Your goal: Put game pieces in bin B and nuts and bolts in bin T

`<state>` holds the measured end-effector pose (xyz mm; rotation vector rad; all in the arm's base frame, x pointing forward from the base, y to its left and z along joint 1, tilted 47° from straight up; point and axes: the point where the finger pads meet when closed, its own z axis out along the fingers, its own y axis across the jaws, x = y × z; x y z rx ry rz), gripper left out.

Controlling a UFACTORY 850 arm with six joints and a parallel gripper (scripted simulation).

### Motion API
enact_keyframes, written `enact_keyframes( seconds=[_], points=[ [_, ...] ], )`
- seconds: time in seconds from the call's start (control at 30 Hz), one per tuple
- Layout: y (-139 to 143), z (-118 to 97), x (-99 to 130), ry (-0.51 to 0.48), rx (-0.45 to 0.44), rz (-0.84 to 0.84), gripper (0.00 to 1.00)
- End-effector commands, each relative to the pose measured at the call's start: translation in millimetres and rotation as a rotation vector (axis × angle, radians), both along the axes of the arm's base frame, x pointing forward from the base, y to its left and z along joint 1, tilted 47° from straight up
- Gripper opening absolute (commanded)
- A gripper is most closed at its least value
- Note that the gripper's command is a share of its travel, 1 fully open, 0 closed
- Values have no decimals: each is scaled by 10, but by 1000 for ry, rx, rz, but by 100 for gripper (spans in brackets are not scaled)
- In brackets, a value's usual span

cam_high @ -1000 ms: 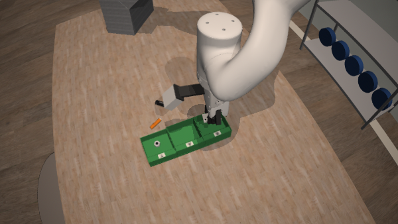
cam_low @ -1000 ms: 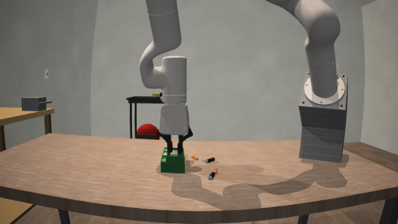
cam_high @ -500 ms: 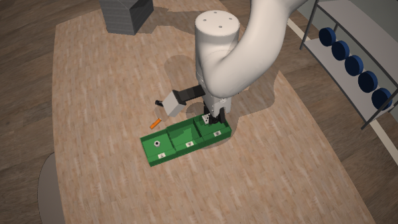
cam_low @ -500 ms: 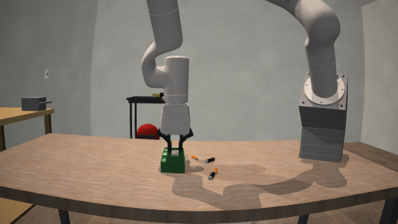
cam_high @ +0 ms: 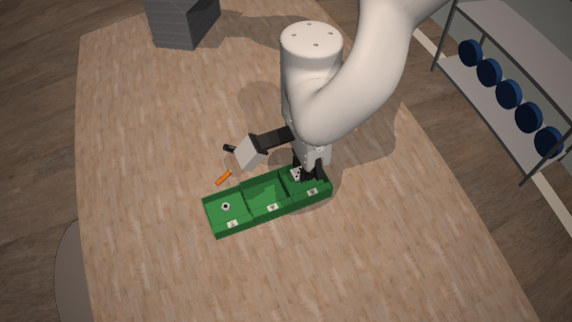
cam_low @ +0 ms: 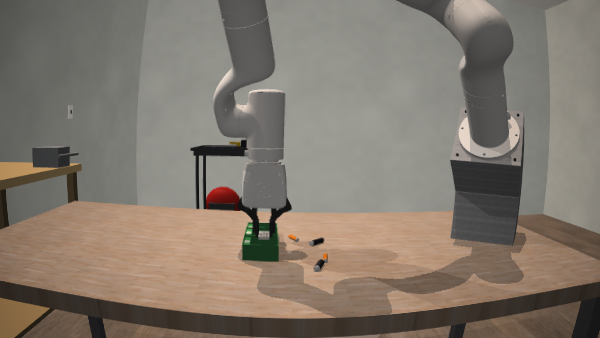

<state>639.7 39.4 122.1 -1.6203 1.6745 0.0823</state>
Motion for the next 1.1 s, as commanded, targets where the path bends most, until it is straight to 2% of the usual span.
enact_keyframes(
  seconds=[0.0,0.47,0.9,0.93,1.07],
  points=[
    [21,-28,29,-1,0,-1,0],
    [174,-220,163,-1,0,-1,0],
    [176,-223,165,-1,0,-1,0],
    [176,-223,165,-1,0,-1,31],
    [176,-223,165,-1,0,-1,31]
  ],
)
